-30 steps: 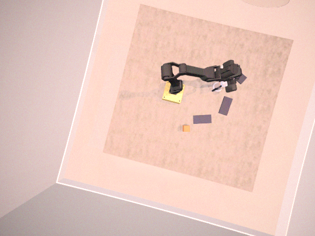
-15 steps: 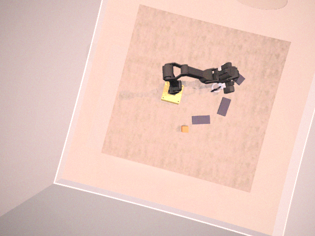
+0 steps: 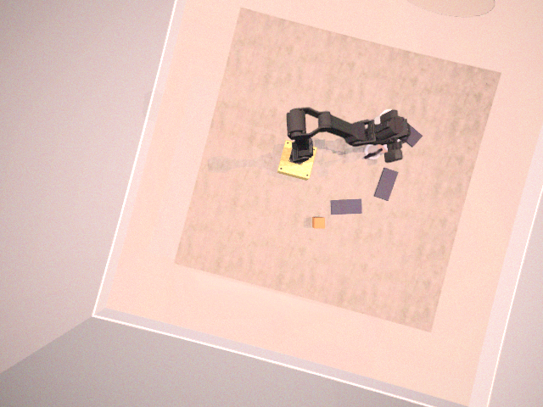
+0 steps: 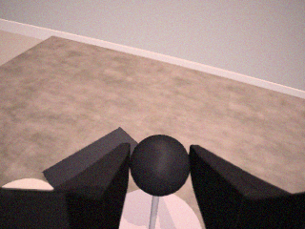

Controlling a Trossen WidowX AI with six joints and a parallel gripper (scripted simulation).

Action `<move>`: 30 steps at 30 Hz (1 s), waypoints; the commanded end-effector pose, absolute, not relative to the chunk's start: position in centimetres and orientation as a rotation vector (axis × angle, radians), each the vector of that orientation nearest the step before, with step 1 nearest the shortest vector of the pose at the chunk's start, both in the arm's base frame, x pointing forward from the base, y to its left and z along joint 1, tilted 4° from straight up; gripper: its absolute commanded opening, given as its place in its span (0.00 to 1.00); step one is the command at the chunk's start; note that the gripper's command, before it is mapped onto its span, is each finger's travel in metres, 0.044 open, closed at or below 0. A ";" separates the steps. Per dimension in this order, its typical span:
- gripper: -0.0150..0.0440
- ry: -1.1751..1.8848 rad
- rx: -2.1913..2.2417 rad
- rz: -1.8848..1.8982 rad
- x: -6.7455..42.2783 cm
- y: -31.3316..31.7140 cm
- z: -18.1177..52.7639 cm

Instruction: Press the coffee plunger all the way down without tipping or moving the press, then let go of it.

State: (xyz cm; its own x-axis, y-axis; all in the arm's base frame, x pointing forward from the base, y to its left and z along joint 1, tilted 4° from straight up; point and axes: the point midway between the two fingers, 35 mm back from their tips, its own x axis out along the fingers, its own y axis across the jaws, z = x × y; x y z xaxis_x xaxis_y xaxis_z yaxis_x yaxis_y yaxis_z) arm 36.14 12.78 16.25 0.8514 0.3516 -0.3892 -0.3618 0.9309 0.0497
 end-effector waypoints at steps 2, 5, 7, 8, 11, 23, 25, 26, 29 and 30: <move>0.47 0.502 -0.031 0.371 35.6 12.8 12.4; 0.47 0.501 -0.031 0.371 35.9 12.9 12.2; 0.47 0.501 -0.031 0.371 36.1 13.0 12.2; 0.47 0.501 -0.031 0.371 36.2 13.1 12.2; 0.47 0.501 -0.031 0.372 36.5 13.2 12.2; 0.47 0.500 -0.031 0.372 37.0 13.4 12.5; 0.47 0.500 -0.031 0.372 37.1 13.4 12.5; 0.47 0.500 -0.031 0.372 37.1 13.4 12.5; 0.47 0.500 -0.031 0.372 37.2 13.5 12.5; 0.47 0.500 -0.031 0.372 37.2 13.5 12.5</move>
